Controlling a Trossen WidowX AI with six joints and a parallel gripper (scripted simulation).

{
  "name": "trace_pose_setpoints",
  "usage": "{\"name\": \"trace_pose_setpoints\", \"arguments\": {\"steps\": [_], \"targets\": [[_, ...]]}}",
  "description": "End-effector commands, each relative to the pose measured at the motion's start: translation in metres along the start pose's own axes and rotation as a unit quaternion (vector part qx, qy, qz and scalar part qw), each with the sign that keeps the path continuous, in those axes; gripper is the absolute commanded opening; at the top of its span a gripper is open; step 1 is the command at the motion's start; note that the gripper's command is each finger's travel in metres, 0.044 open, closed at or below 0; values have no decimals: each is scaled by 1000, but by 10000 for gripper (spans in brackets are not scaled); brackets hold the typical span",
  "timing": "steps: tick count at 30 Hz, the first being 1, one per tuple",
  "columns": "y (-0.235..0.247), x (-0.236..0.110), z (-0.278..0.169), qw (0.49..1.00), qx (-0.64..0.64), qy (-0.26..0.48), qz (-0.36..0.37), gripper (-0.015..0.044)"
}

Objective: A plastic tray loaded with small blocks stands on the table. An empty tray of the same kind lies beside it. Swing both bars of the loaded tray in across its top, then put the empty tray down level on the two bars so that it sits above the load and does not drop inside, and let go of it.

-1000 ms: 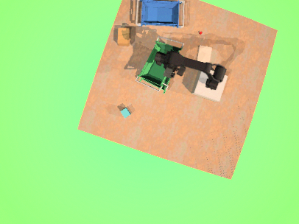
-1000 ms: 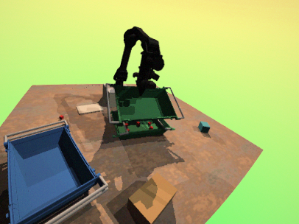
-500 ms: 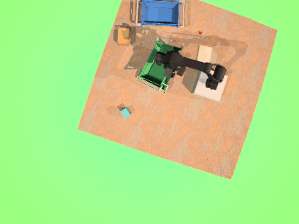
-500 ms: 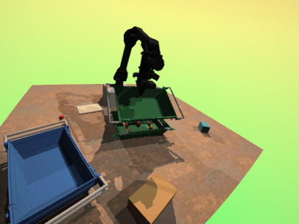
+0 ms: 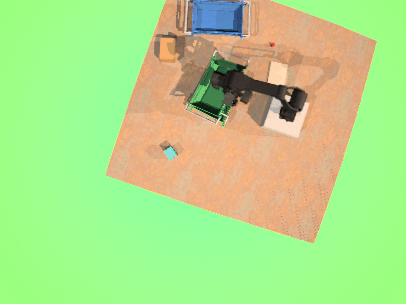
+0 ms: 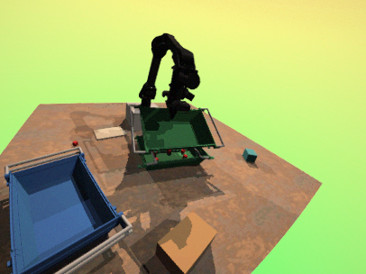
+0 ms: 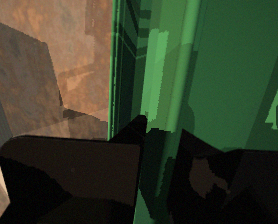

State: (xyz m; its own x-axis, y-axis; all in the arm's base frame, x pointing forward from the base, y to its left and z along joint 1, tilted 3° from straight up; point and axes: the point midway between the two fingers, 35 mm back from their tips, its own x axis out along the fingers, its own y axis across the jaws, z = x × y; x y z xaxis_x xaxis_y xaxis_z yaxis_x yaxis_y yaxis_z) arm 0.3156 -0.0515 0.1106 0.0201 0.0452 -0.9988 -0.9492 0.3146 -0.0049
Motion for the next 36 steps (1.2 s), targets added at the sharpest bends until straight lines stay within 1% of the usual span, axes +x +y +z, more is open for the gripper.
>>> {"name": "trace_pose_setpoints", "arguments": {"steps": [1, 13, 36], "targets": [[-4, 1, 1, 1000, -1, -3, -14, 0], [-1, 18, 0, 1000, -1, -3, -13, 0], [14, 38, -1, 1000, -1, -3, -13, 0]]}}
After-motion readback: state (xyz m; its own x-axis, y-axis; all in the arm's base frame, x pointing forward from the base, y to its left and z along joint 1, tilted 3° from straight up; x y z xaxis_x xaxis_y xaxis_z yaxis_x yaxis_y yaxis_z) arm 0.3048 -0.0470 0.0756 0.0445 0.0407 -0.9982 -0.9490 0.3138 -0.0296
